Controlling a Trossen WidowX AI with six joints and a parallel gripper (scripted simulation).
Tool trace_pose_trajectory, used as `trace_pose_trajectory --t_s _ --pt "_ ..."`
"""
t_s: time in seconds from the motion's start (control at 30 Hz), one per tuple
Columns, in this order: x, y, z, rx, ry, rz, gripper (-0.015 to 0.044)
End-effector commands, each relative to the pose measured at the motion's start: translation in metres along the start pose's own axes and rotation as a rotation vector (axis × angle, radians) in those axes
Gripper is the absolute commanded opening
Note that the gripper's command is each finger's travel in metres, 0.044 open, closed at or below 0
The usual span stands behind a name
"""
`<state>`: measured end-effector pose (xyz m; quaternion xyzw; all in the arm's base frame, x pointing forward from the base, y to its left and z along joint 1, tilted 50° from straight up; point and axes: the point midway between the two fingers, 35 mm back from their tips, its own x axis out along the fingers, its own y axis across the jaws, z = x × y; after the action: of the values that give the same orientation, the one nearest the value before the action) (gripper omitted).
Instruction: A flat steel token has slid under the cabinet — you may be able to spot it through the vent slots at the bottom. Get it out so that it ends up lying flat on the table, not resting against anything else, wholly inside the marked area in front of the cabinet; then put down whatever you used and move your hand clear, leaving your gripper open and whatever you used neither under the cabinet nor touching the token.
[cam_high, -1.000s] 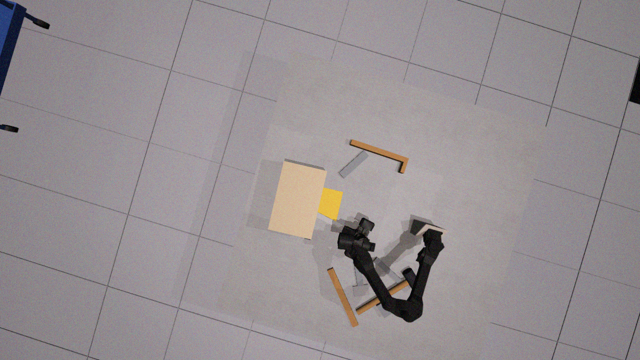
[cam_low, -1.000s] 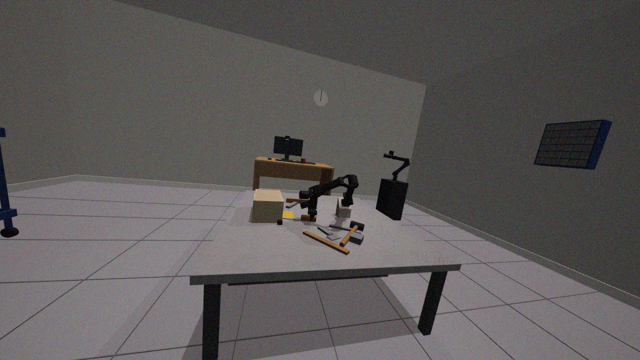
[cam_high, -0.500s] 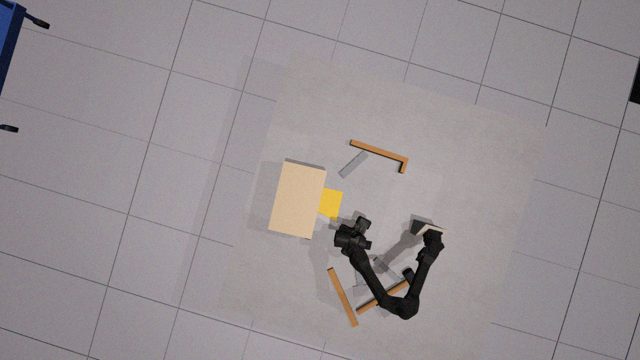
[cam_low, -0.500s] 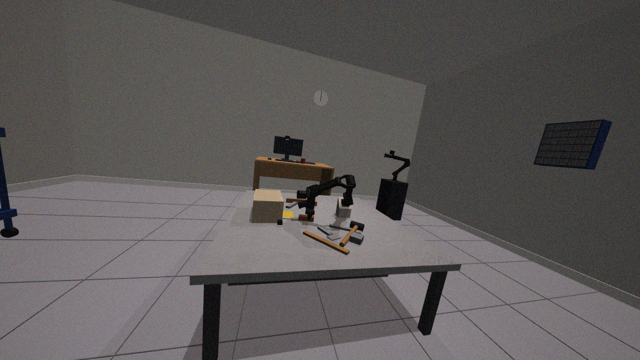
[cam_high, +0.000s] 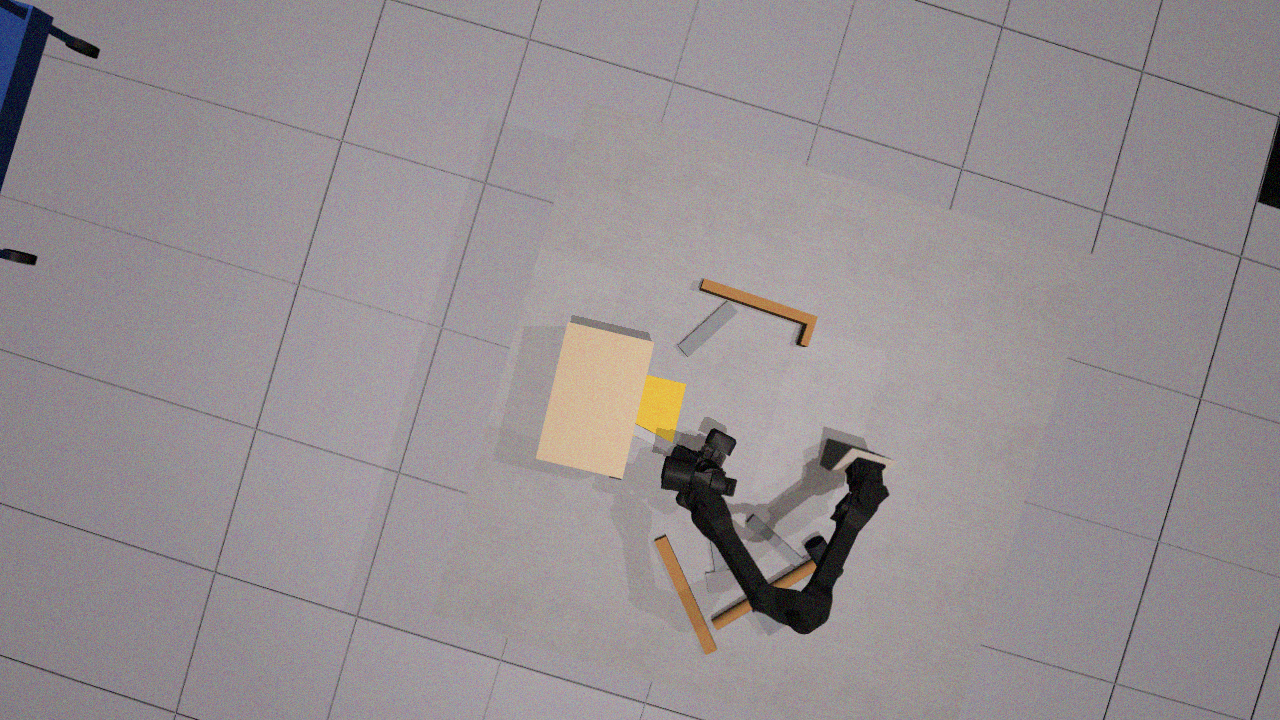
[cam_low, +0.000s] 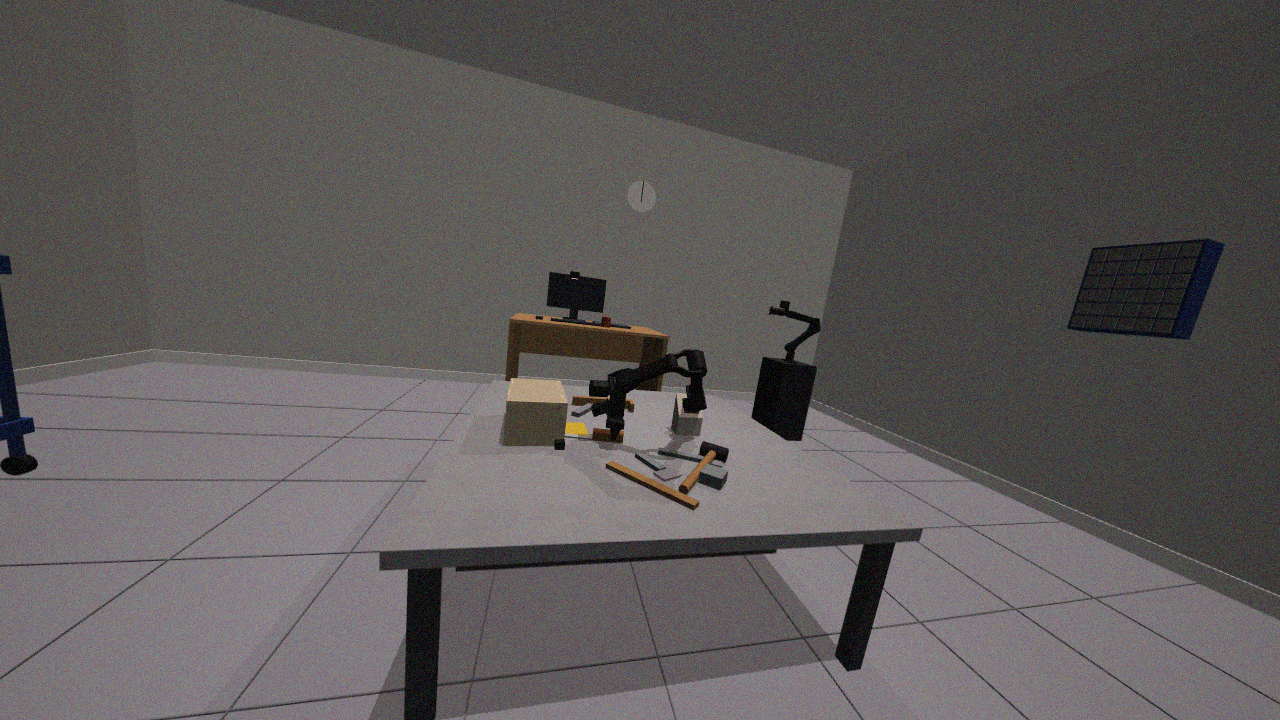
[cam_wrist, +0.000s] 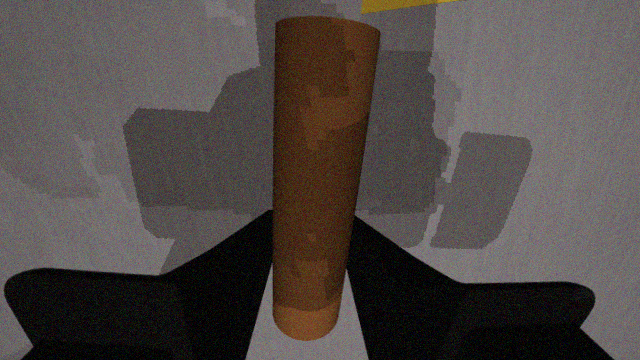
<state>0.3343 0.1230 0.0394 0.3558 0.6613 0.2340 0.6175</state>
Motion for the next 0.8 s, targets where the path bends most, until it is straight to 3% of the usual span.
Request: trace_pose_trajectory --t_s 0.0,0.77 --pt "0.000 0.000 0.008 -0.007 -0.003 0.003 0.0000" --pt "0.000 0.000 0.031 -0.008 -0.003 0.003 0.0000"
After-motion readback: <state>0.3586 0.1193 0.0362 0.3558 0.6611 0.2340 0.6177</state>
